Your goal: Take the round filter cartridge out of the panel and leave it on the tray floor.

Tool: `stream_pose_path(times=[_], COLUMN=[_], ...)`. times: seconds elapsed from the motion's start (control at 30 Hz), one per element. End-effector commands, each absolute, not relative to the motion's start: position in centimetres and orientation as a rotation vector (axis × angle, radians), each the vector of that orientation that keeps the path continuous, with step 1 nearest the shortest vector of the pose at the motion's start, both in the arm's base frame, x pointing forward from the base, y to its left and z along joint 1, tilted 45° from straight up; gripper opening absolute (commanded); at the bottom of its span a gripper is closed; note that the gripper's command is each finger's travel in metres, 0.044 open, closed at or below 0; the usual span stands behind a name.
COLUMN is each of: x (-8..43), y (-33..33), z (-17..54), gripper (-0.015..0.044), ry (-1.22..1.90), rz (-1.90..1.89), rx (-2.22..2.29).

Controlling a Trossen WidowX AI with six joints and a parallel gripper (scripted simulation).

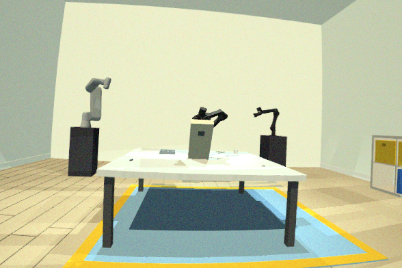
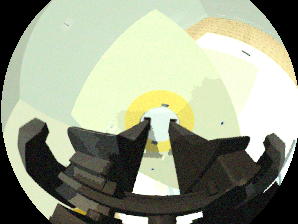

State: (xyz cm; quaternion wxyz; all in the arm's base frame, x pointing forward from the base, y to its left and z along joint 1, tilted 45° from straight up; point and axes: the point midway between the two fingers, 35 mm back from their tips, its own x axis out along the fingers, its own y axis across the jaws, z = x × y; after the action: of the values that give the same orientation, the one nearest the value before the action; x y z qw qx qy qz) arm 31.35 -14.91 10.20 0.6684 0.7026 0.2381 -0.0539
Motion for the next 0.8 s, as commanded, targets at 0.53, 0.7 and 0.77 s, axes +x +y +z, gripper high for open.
stream_pose_path(times=[0.53, 0.7, 0.77], x=[31.93, 31.69, 31.69], y=[-14.65, -14.86, -14.86], z=[9.80, 10.02, 10.02], gripper=[0.0113, 0.0087, 0.0073], ry=[0.540, 0.534, 0.534], rz=[-0.125, -0.120, -0.120], rx=[1.590, 1.590, 1.590])
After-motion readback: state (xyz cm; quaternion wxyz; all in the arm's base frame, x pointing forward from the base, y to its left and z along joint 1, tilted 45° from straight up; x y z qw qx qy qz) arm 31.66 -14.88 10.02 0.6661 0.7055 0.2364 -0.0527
